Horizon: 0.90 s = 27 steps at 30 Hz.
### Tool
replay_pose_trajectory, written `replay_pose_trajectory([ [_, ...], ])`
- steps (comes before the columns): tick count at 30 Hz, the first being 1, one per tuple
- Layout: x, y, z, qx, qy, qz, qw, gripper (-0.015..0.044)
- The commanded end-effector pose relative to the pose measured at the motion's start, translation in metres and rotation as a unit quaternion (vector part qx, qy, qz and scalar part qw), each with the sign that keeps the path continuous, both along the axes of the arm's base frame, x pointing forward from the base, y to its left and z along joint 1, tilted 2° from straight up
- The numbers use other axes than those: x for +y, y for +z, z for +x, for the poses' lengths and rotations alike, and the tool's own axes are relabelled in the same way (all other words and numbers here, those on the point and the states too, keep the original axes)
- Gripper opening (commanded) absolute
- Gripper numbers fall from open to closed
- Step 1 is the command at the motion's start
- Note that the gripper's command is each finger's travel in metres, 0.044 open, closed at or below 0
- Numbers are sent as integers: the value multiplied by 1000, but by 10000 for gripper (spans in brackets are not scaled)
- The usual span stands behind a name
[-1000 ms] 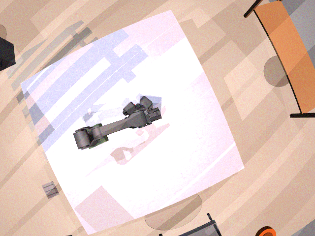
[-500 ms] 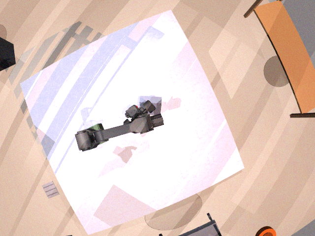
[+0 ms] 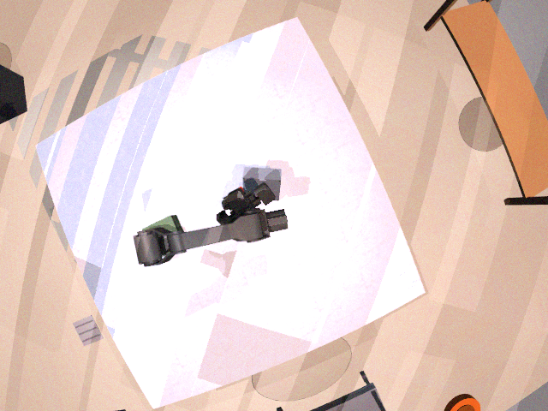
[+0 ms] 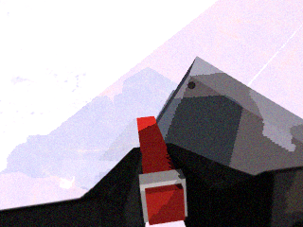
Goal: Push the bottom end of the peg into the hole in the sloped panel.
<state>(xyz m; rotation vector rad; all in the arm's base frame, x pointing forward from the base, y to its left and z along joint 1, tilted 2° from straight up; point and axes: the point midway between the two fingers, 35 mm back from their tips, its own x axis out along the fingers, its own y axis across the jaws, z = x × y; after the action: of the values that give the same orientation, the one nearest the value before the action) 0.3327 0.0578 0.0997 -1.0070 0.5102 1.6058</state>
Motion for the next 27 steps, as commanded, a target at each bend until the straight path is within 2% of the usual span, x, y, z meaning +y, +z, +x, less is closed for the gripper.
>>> replay_pose_trajectory([
  [1, -4, 1, 2, 7, -19, 10, 1000, 0],
  [27, -37, 6, 10, 34, -119, 65, 990, 0],
])
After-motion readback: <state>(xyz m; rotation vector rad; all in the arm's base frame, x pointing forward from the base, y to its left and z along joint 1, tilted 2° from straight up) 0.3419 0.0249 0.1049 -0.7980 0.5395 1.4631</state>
